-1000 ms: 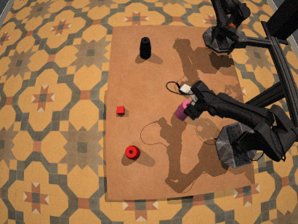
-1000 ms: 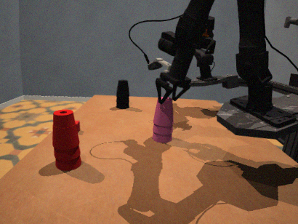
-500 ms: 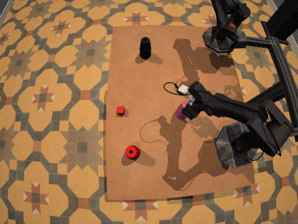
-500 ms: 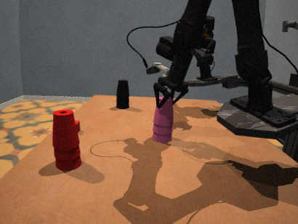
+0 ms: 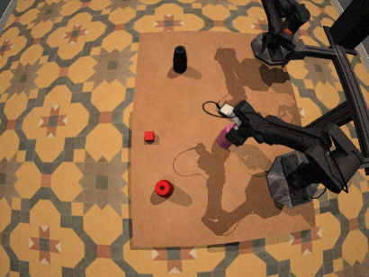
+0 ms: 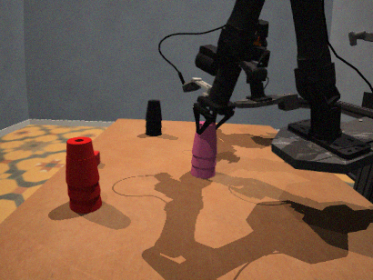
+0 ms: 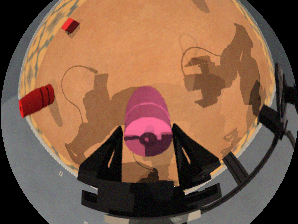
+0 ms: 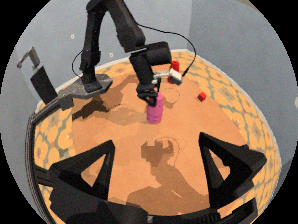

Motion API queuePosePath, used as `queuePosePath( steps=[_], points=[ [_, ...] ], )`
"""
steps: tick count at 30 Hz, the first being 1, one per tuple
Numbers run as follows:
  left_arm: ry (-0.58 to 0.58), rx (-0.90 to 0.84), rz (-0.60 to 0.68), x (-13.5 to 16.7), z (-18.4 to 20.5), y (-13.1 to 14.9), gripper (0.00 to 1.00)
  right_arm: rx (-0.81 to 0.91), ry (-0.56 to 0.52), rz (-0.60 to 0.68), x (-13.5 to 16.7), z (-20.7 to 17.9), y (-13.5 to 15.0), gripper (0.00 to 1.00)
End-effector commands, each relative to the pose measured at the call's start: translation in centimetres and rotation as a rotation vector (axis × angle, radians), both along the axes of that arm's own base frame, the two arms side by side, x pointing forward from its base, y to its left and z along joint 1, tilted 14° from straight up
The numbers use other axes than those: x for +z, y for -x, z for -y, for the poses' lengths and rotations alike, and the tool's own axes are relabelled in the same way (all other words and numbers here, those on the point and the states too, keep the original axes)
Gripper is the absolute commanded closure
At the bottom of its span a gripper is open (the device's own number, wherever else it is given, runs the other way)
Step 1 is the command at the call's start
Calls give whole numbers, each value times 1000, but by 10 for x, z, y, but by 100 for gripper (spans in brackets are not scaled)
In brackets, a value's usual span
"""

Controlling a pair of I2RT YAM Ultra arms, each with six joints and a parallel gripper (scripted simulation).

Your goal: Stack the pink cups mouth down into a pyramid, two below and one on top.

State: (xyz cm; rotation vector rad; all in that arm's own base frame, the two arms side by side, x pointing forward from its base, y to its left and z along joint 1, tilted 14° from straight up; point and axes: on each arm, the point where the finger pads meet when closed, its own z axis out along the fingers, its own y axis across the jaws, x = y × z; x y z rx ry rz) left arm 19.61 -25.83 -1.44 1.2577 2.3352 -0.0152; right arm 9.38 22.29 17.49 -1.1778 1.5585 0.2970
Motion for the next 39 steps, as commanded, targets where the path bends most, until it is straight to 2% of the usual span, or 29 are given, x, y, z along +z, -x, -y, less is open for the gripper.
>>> queuePosePath(
  steps=[1, 2, 3, 5, 6, 10, 13, 14, 19, 23, 24, 39],
  points=[
    [27, -7, 10, 4, 5, -2, 33, 3, -50, 4, 12, -2, 1, 0],
    [27, -7, 10, 4, 5, -2, 33, 3, -50, 4, 12, -2, 1, 0],
    [27, -7, 10, 4, 5, -2, 37, 3, -50, 4, 12, -2, 1, 0],
    [28, -6, 11, 4, 3, -1, 37, 3, -50, 4, 12, -2, 1, 0],
    [28, -6, 11, 4, 3, -1, 41, 3, -50, 4, 12, -2, 1, 0],
    [29, -6, 12, 5, 3, -1, 41, 3, -50, 4, 12, -2, 1, 0],
    [30, -6, 12, 5, 4, -1, 46, 3, -50, 4, 12, -2, 1, 0],
    [30, -6, 12, 5, 4, -1, 50, 3, -50, 4, 12, -2, 1, 0],
    [27, -3, 14, 5, 2, 0, 51, 3, -50, 4, 12, -2, 1, 0],
    [17, -4, 8, 7, 2, 1, 97, 3, -50, 4, 12, -2, 1, 0],
    [16, -4, 6, 7, 2, 2, 100, 3, -50, 4, 12, -2, 1, 0],
    [24, 1, 17, 42, 6, 7, 100, 3, -50, 4, 12, -2, 1, 0]
  ],
)
